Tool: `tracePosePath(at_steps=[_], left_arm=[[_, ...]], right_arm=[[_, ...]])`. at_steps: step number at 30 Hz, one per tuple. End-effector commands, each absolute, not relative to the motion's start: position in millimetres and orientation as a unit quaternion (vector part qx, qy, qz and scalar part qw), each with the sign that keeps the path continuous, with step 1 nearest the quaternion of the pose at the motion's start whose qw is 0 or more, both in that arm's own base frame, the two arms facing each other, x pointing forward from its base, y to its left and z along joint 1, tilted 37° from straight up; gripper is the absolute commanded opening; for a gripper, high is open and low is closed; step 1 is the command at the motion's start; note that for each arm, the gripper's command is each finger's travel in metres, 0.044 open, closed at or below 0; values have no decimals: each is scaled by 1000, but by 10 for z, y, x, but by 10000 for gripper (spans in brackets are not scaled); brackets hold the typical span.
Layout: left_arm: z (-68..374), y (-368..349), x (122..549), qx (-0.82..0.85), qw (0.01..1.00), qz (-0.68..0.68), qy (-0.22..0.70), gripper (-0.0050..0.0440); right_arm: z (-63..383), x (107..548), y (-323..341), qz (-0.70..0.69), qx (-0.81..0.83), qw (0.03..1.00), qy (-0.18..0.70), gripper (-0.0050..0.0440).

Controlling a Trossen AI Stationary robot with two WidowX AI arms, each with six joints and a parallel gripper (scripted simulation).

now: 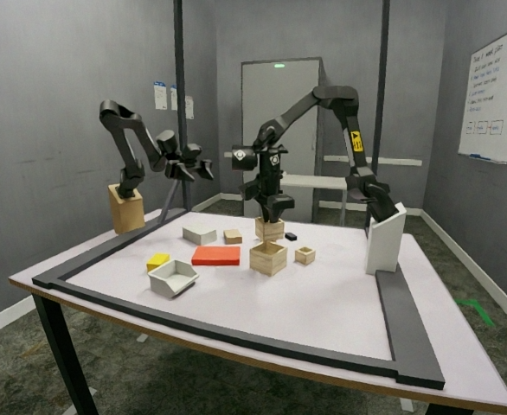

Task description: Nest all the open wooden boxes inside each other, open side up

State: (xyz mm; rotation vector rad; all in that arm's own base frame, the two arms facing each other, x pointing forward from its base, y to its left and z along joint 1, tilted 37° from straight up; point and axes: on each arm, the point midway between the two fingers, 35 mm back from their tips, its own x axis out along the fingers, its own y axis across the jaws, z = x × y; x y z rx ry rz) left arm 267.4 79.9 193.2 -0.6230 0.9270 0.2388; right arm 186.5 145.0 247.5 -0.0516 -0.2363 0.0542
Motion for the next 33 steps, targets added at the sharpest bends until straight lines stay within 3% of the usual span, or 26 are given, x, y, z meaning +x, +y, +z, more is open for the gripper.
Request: tracePosePath(at_steps=[1,8,25,33], left_arm=[[2008,791,2665,-291,848,113,428,279],[2008,791,2665,-291,848,113,428,279],[2008,791,2665,-291,848,113,428,279],[2007,790,2663,-318,838,127,425,279]], right_arm=[[2486,1760,1419,30,-27,993,-110,400],[2528,1694,1416,36,-21,994,-104,400],[3020,2217,1441,27,23,987,-159,400],[2993,2259,1447,28,18,987,-156,400]])
